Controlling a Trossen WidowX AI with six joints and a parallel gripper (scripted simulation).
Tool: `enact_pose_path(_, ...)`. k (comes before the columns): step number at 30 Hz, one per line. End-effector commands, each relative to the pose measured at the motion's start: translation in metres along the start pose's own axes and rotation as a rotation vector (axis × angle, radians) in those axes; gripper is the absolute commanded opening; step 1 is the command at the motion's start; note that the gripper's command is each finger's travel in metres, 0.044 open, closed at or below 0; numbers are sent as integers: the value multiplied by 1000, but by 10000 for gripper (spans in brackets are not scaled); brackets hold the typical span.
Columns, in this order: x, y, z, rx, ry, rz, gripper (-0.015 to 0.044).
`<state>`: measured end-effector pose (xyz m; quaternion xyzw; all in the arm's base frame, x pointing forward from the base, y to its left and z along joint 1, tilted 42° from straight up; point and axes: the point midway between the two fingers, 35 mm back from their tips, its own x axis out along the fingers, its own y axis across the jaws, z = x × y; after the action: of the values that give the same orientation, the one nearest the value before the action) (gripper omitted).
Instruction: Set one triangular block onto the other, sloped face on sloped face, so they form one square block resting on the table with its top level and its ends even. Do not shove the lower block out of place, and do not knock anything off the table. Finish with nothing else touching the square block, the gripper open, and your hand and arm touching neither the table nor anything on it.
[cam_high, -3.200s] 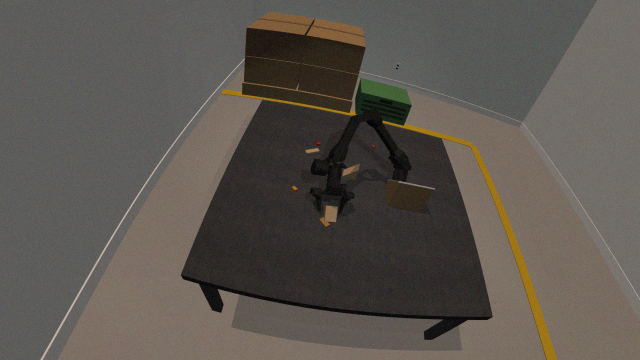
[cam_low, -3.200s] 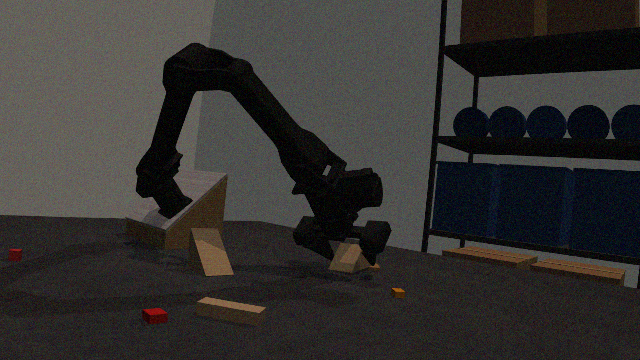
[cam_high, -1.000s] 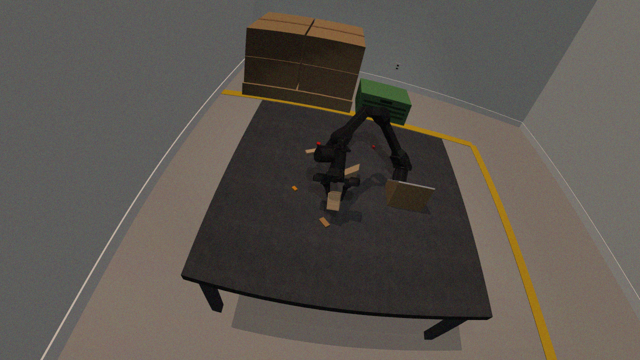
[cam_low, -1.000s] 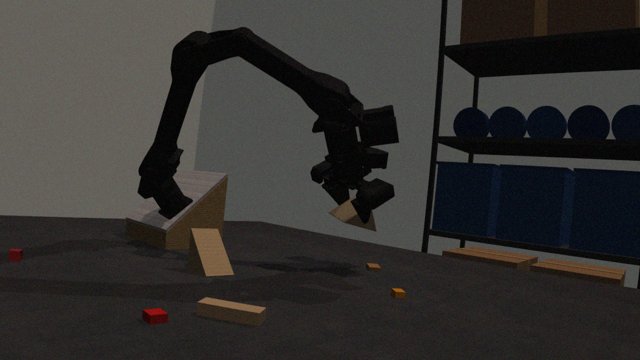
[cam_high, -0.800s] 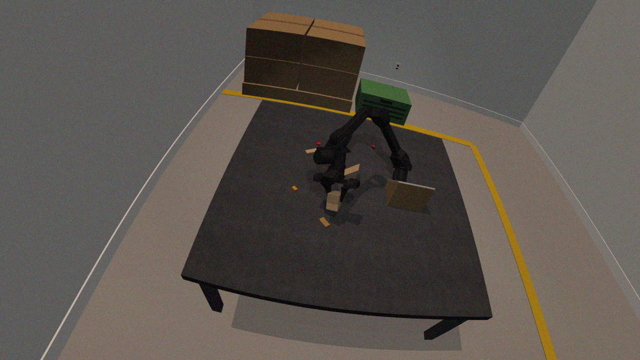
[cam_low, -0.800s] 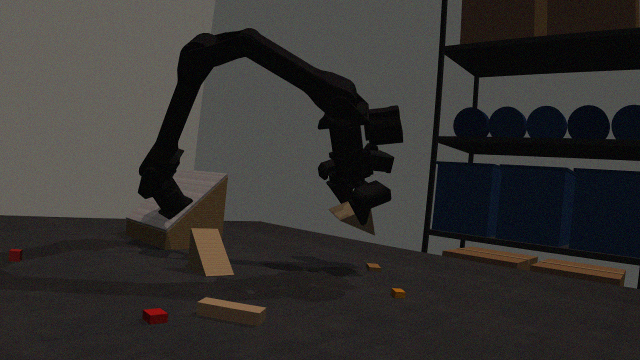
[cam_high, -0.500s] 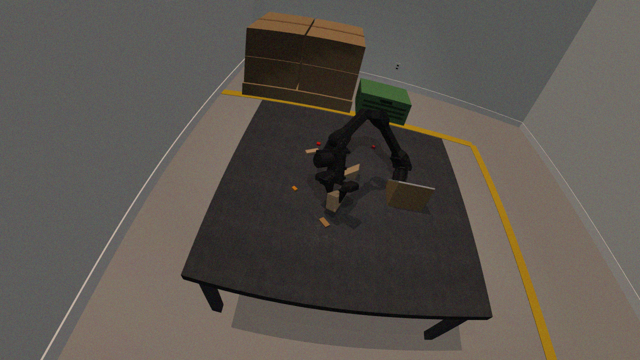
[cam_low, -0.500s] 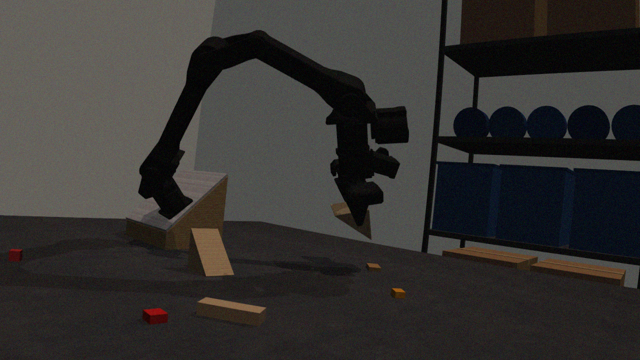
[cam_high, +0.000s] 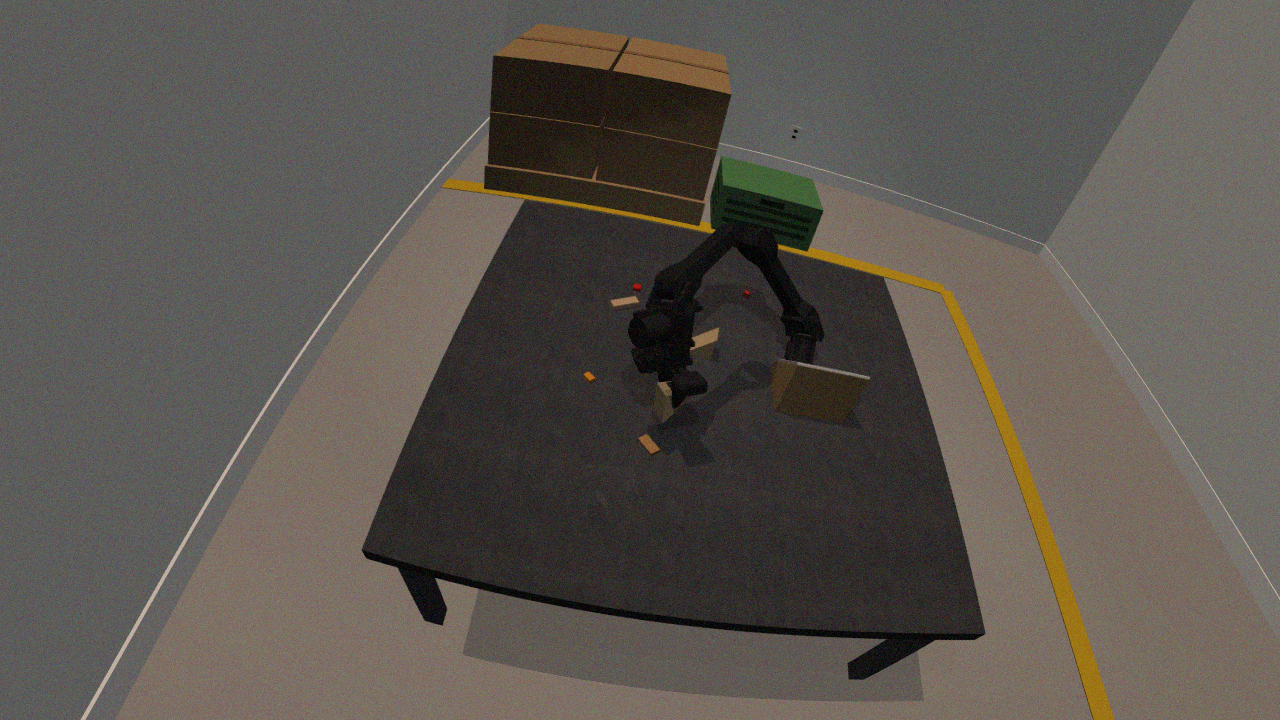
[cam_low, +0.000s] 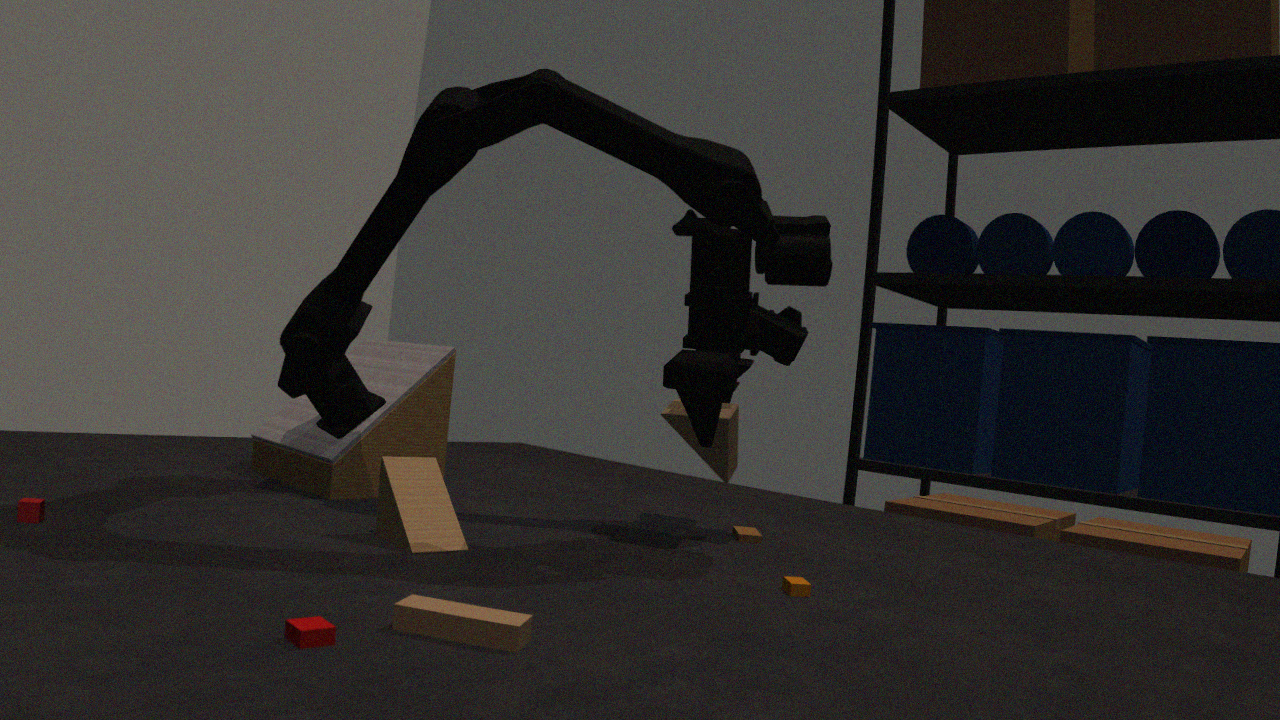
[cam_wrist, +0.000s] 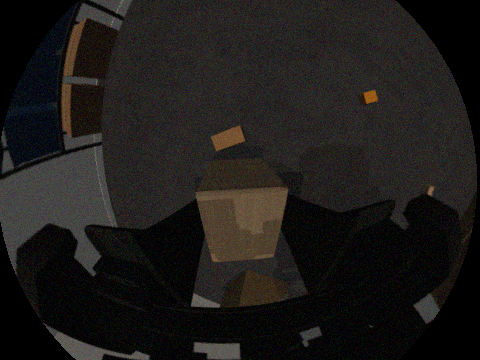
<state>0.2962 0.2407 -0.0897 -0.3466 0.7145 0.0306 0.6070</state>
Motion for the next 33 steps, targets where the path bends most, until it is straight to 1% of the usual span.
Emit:
enact_pose_path(1,0,2,1,104,8,-46,0)
enact_pose_path(17,-7,6,2,552,-26,-236,0)
enact_pose_path(25,-9,3,2,575,-31,-242,0)
enact_pose_path(33,-25,-20,-2,608,-41,-226,0)
